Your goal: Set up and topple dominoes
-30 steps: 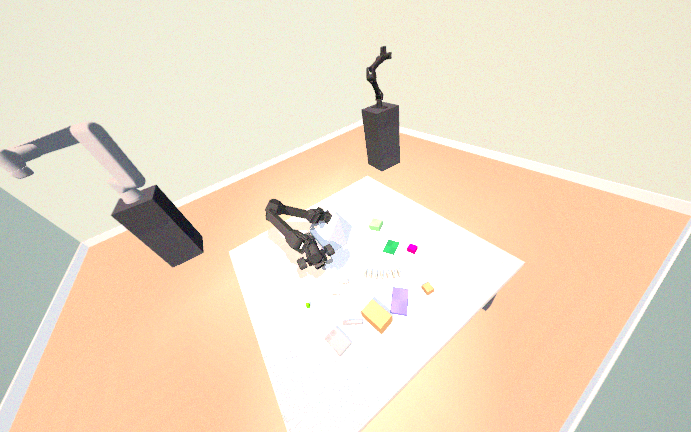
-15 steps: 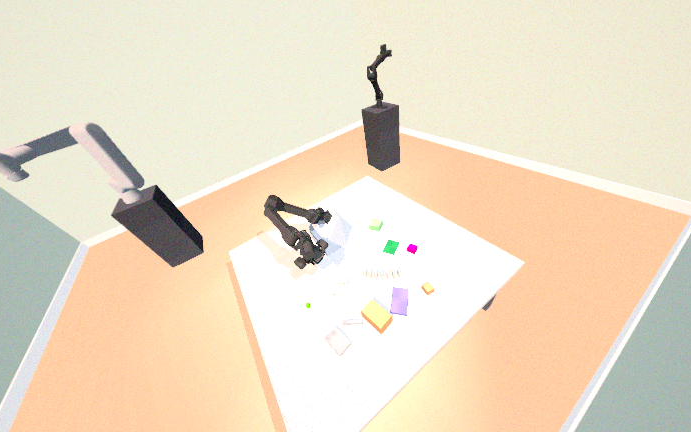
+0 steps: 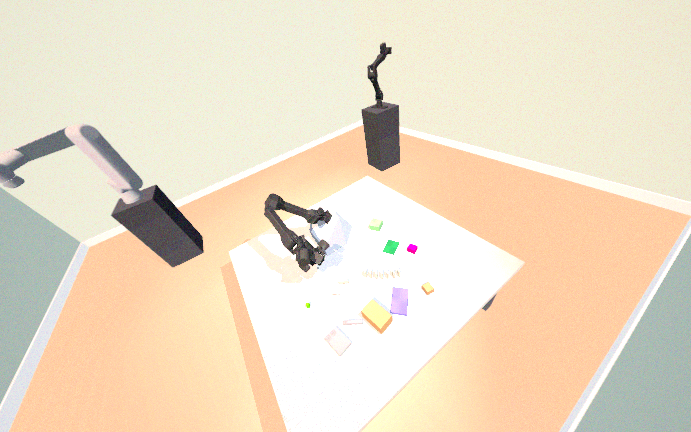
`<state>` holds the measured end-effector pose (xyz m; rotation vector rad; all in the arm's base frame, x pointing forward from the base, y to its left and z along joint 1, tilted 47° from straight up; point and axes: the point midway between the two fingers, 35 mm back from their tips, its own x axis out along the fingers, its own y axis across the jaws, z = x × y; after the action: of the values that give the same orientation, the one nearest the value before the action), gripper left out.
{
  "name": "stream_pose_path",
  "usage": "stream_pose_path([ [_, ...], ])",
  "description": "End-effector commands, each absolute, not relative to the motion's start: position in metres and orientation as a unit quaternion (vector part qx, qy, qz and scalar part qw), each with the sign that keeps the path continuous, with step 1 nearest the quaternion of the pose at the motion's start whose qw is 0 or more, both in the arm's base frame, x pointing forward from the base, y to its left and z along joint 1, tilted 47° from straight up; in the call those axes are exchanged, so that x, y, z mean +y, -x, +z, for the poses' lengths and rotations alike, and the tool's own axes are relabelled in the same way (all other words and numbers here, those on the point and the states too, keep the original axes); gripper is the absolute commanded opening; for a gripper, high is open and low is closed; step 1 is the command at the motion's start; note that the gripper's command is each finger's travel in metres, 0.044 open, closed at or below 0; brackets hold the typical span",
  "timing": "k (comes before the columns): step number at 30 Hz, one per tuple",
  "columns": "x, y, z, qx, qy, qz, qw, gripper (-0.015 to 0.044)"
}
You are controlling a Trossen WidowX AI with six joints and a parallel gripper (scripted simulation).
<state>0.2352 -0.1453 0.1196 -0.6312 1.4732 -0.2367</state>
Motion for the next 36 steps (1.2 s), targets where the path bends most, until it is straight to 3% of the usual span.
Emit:
stream_pose_path([
  [1, -0.146, -0.235, 0.109, 0.647, 0.258, -0.071, 0.714, 0.0107],
  [17, -0.150, -0.242, 0.085, 0.550, 0.213, 0.045, 0.806, 0.0107],
  [36, -0.159, -0.244, 0.094, 0.356, 0.246, 0.123, 0.893, 0.0107],
])
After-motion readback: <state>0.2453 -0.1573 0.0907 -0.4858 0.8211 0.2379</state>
